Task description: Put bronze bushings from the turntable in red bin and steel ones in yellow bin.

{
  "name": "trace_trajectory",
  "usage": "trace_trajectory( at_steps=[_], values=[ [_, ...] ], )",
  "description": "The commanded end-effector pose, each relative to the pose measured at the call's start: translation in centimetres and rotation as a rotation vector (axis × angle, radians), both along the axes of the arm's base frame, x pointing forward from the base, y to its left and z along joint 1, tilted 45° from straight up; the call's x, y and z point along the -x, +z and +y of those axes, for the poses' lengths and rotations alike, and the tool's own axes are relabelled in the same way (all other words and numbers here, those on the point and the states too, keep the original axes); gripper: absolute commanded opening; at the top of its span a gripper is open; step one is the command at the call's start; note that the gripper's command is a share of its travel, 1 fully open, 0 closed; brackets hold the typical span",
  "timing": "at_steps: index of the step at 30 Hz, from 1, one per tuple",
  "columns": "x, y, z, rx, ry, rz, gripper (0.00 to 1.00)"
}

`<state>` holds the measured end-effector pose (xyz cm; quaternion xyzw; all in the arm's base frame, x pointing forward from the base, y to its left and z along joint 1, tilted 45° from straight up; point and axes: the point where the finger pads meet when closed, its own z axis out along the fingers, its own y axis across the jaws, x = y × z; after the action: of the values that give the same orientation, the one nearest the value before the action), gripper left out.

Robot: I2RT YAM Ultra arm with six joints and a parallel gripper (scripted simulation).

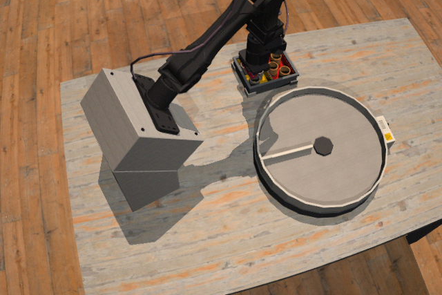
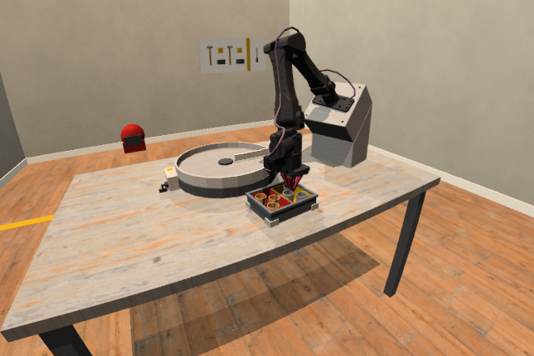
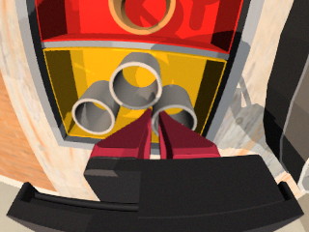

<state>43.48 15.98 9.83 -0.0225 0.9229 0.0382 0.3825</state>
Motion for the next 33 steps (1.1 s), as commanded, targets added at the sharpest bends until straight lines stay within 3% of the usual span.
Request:
trace_trajectory(
  at_steps=[1,4,5,33],
  values=[
    [-0.16,1.25,0.75,-0.01,0.007,-0.029,0.0],
    [-0.16,1.25,0.75,-0.01,0.007,-0.029,0.0],
    [-0.16,1.25,0.75,-0.01,0.007,-0.029,0.15],
    [-0.15,1.25,0.78,-0.01,0.008,-0.028,0.15]
  ],
)
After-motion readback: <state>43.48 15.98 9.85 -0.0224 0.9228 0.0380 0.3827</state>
